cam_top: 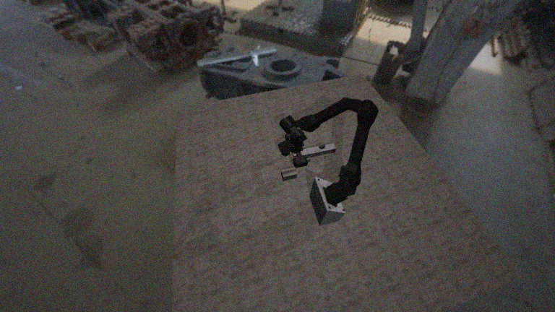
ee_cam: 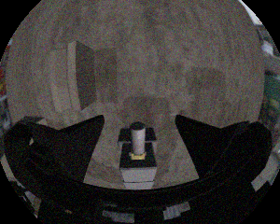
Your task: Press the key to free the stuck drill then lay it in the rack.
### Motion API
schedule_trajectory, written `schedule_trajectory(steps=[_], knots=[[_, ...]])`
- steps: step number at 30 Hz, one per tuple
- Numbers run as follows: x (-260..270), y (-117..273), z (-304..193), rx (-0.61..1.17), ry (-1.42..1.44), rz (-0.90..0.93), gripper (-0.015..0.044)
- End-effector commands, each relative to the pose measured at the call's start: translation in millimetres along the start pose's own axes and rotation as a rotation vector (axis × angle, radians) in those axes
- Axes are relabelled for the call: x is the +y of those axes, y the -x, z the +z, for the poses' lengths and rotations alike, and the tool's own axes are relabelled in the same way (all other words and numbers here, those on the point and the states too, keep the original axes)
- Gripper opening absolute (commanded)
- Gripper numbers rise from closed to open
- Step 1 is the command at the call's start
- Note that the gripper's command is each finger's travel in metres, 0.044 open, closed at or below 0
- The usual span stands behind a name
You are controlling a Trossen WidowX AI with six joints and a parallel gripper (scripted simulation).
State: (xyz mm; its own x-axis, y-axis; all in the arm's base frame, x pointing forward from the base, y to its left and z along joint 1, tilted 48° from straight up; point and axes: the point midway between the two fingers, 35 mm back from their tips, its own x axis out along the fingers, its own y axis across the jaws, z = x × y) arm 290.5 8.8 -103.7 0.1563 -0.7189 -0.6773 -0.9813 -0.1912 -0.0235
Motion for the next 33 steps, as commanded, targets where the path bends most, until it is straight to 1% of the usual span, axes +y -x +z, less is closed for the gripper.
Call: schedule_trajectory(steps=[1, 2, 17, 24, 33], knots=[[3.5, -3.9, -0.6, 0.008, 0.014, 0.006, 0.0440], [3.5, -3.9, -0.6, 0.008, 0.014, 0.006, 0.0440], [0.6, -1.4, -0.4, 0.001, 0.001, 0.002, 0.0046], [0.6, -1.4, -0.4, 0.001, 0.001, 0.002, 0.0000], [1.9, -0.8, 9.8, 0.007, 0.014, 0.006, 0.0000]])
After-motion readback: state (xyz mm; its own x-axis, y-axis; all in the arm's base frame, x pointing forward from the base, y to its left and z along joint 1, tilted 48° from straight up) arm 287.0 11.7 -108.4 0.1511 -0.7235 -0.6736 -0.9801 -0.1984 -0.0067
